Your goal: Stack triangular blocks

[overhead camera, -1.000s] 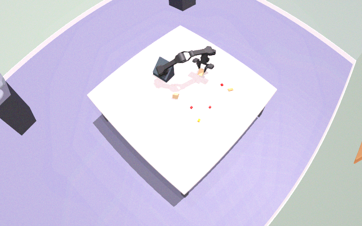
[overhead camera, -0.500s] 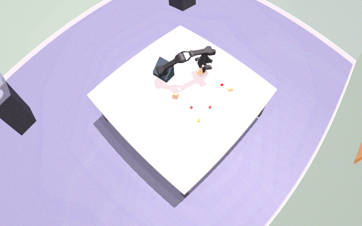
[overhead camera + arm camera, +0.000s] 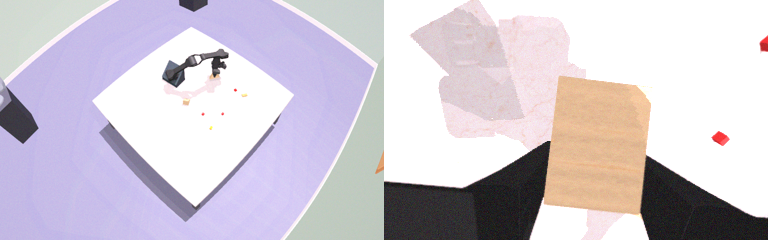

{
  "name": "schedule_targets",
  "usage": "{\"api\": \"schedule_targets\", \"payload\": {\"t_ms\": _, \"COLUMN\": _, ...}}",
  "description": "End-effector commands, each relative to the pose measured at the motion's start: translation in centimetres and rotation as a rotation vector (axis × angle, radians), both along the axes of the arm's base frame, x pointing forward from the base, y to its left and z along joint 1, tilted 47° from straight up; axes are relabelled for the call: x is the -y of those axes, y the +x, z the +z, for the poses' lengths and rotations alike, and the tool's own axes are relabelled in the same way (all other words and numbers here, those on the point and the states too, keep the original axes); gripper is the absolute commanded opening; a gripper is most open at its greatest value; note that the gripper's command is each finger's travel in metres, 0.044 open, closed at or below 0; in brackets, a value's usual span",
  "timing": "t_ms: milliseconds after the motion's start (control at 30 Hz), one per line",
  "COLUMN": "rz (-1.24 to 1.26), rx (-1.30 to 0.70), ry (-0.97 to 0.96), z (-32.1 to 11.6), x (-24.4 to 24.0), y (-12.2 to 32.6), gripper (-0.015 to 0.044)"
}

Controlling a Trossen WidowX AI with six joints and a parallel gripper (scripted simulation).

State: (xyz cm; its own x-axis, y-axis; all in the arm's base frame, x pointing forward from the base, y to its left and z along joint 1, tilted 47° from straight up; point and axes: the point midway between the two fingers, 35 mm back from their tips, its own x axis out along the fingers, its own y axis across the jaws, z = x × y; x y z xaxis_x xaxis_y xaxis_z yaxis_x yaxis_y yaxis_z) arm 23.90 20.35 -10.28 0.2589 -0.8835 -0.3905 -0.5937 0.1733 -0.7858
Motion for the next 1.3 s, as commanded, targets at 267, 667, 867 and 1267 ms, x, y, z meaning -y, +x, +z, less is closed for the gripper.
{"api": "schedule_targets", "payload": {"t_ms": 267, "rz": -0.149, "rx": 0.361, "ry": 0.103, "z": 0.04, "x": 0.16, "y": -0.04, "gripper": 0.0}}
{"api": "schedule_targets", "payload": {"t_ms": 667, "rz": -0.304, "rx": 0.728, "ry": 0.216, "z": 0.08, "x": 0.18, "y": -0.05, "gripper": 0.0}}
{"api": "schedule_targets", "payload": {"t_ms": 867, "rz": -0.382, "rx": 0.91, "ry": 0.273, "z": 0.11, "x": 0.19, "y": -0.05, "gripper": 0.0}}
{"api": "schedule_targets", "payload": {"t_ms": 1267, "rz": -0.539, "rx": 1.275, "ry": 0.39, "z": 0.15, "x": 0.2, "y": -0.05, "gripper": 0.0}}
